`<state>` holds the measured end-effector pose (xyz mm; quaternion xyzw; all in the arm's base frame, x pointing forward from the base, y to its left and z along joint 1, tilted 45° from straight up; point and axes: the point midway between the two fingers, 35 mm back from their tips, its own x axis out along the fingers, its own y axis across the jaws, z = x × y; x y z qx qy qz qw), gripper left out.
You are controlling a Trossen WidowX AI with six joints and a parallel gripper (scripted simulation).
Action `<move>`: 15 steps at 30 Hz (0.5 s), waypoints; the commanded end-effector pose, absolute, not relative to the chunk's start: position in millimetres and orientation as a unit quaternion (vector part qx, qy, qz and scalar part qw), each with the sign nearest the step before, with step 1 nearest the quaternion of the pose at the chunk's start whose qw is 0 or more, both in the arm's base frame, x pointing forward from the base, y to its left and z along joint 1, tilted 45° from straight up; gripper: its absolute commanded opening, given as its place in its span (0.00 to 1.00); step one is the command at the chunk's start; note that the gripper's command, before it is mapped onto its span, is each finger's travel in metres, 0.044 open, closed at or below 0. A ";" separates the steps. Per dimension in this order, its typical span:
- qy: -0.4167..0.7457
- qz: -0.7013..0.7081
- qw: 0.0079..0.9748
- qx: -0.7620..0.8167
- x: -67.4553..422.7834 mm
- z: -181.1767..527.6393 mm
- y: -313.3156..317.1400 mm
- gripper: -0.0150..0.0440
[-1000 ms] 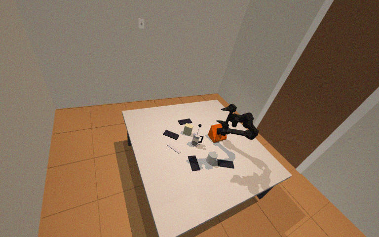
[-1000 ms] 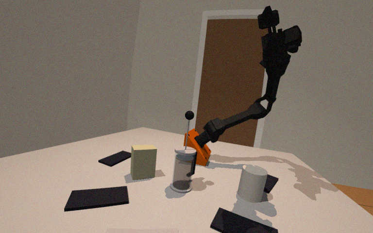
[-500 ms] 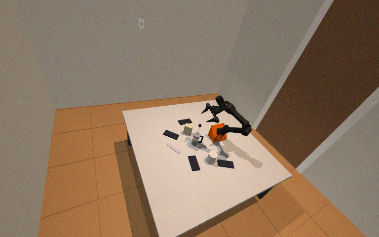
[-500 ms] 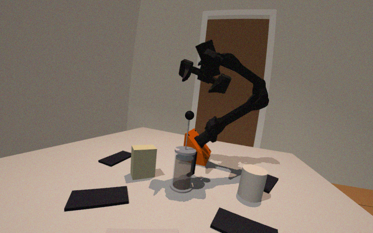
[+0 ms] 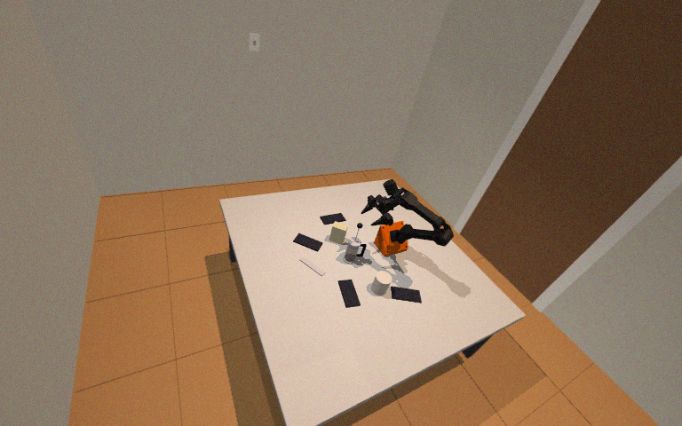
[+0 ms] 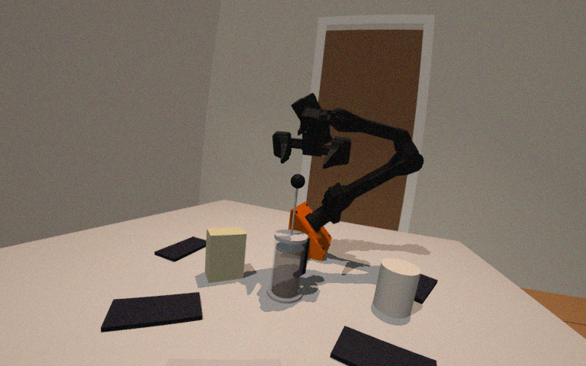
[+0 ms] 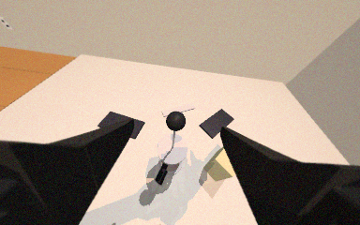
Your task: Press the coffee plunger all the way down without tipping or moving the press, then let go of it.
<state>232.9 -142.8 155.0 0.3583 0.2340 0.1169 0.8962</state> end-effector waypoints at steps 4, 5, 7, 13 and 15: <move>0.232 0.119 0.896 0.360 234.0 146.4 -131.9 1.00; 0.233 0.119 0.896 0.360 234.6 146.0 -131.7 1.00; 0.233 0.119 0.896 0.360 236.5 144.7 -131.1 1.00; 0.236 0.118 0.895 0.359 244.6 140.3 -128.2 1.00; 0.236 0.118 0.895 0.358 247.4 139.0 -127.2 1.00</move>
